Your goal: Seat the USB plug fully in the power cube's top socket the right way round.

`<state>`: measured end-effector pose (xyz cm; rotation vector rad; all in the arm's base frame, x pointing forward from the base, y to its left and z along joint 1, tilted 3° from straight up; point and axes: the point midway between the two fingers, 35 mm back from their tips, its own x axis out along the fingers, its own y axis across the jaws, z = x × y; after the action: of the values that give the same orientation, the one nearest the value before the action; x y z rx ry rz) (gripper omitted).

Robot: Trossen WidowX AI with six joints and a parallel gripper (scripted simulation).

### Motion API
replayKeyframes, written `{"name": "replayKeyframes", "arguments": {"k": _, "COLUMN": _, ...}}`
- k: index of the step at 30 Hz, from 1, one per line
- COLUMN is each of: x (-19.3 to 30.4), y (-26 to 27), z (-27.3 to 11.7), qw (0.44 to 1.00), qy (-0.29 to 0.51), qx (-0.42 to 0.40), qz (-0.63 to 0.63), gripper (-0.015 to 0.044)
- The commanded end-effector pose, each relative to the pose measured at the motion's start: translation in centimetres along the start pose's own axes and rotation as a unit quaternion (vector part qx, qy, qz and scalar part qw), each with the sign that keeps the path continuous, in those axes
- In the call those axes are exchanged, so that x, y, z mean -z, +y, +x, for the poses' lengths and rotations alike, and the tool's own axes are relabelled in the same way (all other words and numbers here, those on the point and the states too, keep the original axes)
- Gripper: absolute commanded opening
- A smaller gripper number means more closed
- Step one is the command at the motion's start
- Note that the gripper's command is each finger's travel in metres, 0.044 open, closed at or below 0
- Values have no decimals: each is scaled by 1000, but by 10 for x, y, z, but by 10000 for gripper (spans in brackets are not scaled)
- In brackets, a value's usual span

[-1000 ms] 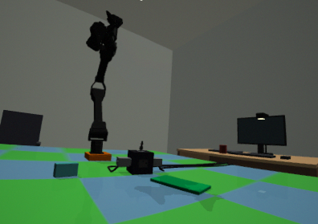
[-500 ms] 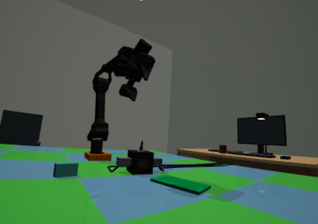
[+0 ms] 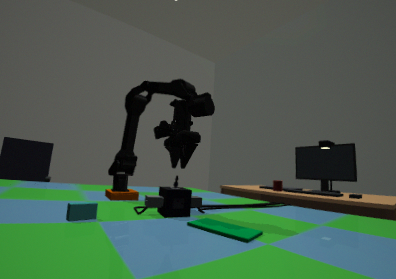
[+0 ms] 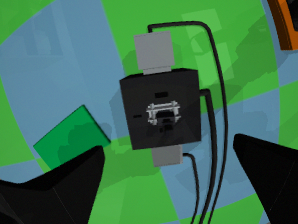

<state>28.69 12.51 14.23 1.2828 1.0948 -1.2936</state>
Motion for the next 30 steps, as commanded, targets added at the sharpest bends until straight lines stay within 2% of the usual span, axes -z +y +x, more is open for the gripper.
{"name": "replayKeyframes", "arguments": {"k": 1, "x": 1, "y": -1, "z": 1, "qw": 1000, "qy": 2, "qx": 5, "qz": 4, "gripper": 440}}
{"name": "replayKeyframes", "arguments": {"k": 30, "x": 0, "y": -1, "z": 29, "qw": 1000, "qy": 2, "qx": 5, "qz": 4, "gripper": 440}}
